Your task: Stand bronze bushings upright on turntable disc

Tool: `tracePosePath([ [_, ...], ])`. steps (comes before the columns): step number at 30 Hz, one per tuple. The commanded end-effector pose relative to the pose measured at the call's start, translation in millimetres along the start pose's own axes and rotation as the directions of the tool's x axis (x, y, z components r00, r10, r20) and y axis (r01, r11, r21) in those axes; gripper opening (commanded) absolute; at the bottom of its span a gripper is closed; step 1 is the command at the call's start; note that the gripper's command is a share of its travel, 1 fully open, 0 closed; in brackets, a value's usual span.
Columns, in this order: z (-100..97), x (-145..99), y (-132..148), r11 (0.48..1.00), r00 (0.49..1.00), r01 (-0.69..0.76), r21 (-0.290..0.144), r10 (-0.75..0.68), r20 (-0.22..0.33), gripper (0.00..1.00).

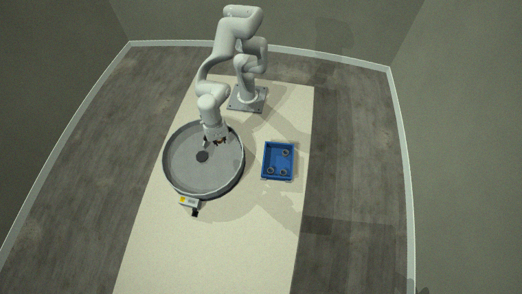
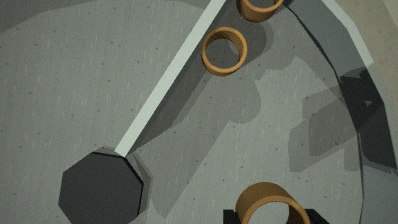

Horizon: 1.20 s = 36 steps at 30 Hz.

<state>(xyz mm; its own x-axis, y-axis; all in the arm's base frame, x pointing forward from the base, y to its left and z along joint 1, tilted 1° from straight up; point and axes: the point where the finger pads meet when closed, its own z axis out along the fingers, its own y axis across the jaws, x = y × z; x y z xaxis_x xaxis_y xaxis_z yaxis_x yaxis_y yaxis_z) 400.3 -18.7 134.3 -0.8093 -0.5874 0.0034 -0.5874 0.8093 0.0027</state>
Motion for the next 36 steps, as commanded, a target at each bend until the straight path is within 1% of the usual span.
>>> tracePosePath([
  [1,8.7,-1,-1,1.0,1.0,0.0,0.002,0.0,0.002,0.0],
  [3,18.6,0,-1,1.0,1.0,0.0,0.002,0.0,0.002,0.0],
  [5,23.6,0,-2,1.0,1.0,0.0,0.002,0.0,0.002,0.0],
  [27,26.5,0,-2,1.0,1.0,0.0,0.002,0.0,0.002,0.0],
  [36,39.5,0,-2,1.0,1.0,0.0,0.002,0.0,0.002,0.0],
])
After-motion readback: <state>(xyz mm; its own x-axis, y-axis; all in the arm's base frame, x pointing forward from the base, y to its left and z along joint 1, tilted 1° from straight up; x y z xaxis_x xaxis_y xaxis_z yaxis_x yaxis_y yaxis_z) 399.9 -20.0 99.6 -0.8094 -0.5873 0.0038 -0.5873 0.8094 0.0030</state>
